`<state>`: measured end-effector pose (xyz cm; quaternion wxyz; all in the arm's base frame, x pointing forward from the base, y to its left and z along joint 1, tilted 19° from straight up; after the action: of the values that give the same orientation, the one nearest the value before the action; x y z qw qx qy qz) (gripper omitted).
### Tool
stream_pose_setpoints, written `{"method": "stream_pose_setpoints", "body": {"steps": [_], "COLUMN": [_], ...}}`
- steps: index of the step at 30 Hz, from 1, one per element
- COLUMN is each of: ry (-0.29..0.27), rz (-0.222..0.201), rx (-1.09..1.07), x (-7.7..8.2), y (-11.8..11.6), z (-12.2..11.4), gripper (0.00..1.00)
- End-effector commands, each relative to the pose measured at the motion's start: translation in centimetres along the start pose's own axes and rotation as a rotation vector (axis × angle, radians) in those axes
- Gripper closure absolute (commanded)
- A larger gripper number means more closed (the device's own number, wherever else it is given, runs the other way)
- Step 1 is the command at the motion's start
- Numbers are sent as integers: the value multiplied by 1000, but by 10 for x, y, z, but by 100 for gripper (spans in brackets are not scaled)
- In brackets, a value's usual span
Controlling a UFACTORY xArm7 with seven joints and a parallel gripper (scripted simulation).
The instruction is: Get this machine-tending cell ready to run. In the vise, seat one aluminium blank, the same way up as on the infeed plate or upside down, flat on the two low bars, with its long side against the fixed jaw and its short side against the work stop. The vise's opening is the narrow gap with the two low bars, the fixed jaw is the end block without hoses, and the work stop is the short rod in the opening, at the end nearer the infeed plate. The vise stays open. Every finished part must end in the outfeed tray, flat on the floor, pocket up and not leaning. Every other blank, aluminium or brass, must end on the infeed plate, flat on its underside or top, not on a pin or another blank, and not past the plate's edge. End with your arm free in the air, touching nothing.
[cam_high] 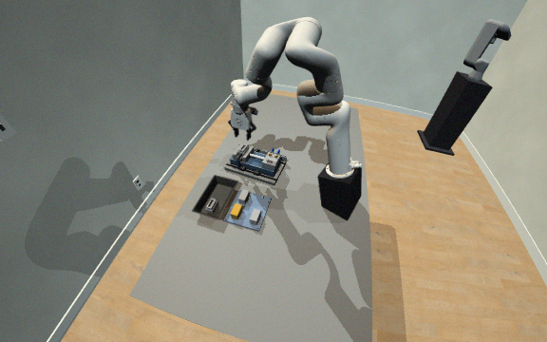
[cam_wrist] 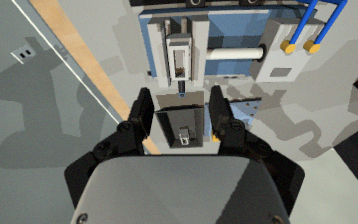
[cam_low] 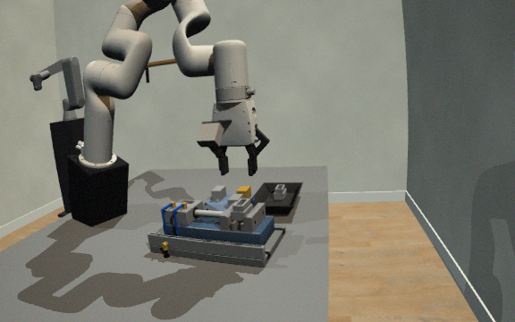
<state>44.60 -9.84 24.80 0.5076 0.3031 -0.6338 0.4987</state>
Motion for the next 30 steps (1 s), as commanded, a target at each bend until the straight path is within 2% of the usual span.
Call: {"method": "stream_pose_setpoints", "body": {"steps": [1, 30], "ry": [0, 0], "rz": [3, 3], "rx": [0, -1], "x": [1, -3], "y": [-1, -1], "z": [0, 0], "gripper": [31, 31]}}
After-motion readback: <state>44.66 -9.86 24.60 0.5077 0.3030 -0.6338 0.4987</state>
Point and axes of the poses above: the point where the finger pads meet when closed, its own x axis back along the fingers, its own y axis across the jaws, z = x × y, the point moved 9 cm from there along x, back along the fingers, and after that the axes turned 13 degrees about -x, right-handed, at the moved point
